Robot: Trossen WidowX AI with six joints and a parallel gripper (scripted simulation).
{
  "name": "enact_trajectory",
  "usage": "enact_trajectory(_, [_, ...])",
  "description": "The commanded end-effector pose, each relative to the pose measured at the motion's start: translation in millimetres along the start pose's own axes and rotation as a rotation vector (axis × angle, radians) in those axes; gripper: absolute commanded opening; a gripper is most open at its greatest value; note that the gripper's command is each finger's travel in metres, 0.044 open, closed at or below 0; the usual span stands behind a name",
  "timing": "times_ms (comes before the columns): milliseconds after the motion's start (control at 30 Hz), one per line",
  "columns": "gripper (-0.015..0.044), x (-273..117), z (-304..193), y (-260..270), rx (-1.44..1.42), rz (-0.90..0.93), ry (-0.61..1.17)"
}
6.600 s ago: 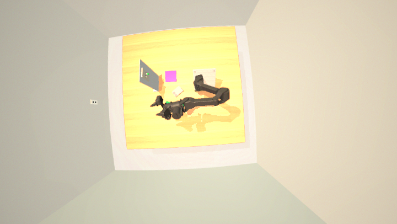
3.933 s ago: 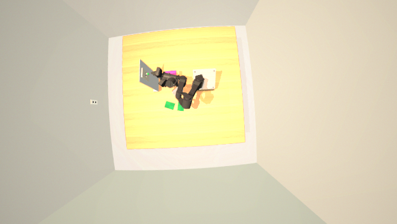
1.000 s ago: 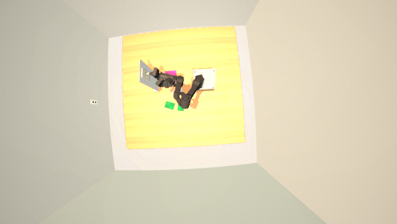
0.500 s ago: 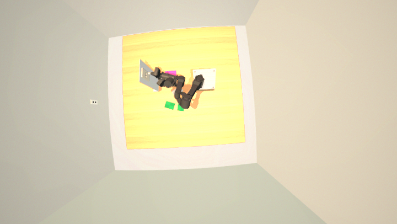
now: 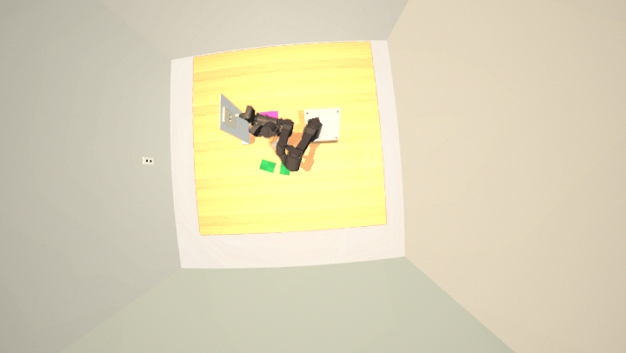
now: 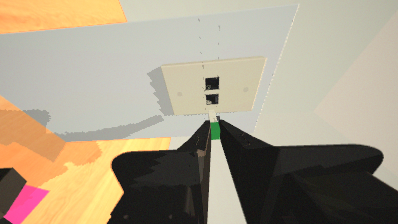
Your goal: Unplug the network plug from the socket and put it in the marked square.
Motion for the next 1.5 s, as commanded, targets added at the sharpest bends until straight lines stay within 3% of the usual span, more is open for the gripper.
enact_trajectory(0, [0.0000, -3.4, -0.7, 0.9, -0.005, 0.005, -0.002])
enact_trajectory(1467, [0.0000, -23.7, -9.4, -7.5, -0.001, 0.002, 0.001])
Point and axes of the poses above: the point midway between the two fingers, 35 mm back from their tips, its own x axis out along the fingers, its own y axis across the jaws, z = x × y, the point moved 3 cm from there along -x, back along the fingers, and after that the axes turned 2 degrees about -x, right-handed, at the moved point
